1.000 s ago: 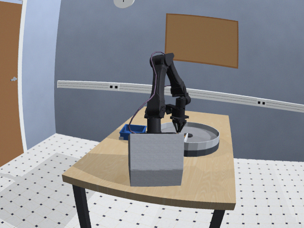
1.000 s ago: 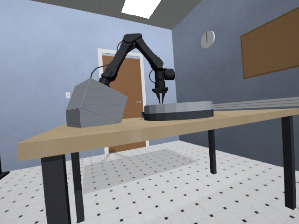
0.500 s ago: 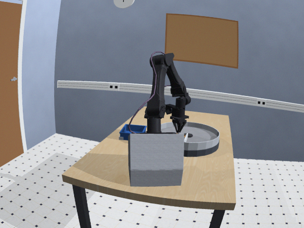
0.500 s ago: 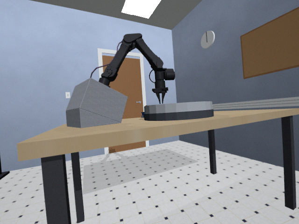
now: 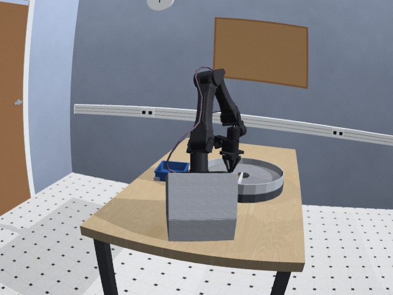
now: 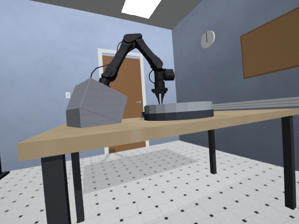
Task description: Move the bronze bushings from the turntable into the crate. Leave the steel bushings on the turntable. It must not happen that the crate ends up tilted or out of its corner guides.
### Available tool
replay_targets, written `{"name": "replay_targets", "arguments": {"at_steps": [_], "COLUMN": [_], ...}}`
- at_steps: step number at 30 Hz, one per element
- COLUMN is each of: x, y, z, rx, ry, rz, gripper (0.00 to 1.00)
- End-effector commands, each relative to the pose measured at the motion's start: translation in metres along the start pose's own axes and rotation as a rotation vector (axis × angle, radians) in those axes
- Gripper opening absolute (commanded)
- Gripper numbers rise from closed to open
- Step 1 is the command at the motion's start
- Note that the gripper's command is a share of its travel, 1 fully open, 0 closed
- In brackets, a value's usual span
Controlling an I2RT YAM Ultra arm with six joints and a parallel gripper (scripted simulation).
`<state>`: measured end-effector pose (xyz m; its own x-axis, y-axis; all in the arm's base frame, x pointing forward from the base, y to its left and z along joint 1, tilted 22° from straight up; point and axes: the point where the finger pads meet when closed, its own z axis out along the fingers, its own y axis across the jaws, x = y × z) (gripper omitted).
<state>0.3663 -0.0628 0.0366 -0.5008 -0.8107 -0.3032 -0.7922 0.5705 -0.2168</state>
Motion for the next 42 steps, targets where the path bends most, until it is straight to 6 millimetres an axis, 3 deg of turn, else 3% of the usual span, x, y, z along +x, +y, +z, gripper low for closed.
{"name": "replay_targets", "arguments": {"at_steps": [1, 42], "x": [-0.0001, -0.0038], "y": [-0.0071, -0.0141], "z": [-0.0105, -0.0160], "rx": [0.032, 0.041], "ry": [-0.011, -0.015], "rz": [0.000, -0.003], "gripper": [0.15, 0.15]}}
